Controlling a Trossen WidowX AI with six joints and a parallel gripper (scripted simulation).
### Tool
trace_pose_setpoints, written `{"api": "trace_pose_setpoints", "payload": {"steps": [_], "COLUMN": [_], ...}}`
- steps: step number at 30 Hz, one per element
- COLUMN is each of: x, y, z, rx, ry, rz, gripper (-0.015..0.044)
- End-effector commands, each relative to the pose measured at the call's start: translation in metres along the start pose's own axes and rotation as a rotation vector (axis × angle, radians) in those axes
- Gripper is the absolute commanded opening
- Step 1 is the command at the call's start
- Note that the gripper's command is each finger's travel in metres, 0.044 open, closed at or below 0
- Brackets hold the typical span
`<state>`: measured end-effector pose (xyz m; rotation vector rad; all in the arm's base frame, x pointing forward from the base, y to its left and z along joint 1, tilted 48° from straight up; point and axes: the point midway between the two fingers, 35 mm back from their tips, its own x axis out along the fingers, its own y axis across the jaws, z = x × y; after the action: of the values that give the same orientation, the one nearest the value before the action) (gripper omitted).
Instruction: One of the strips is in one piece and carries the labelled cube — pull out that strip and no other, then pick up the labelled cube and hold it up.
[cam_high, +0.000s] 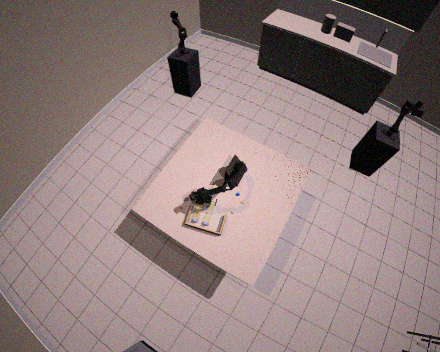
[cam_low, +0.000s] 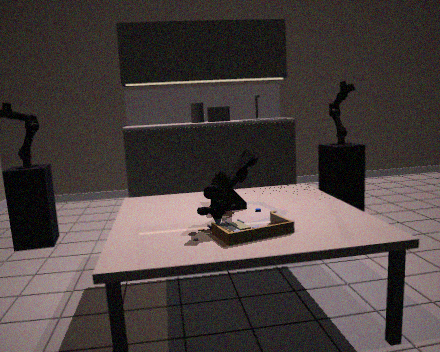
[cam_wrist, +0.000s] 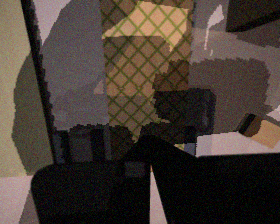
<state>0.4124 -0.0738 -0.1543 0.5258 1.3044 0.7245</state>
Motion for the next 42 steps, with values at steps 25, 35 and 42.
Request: {"api": "trace_pose_setpoints", "payload": {"steps": [25,35,42], "x": [0.005,0.005,0.005], "y": [0.000,0.000,0.000], "z": [-0.048,-0.063,-0.074], "rx": [0.003,0.004,0.004], "ry": [0.017,0.018,0.018], "rz": [0.001,0.001,0.000], "gripper": [0.0000,0.0000,0.0000]}}
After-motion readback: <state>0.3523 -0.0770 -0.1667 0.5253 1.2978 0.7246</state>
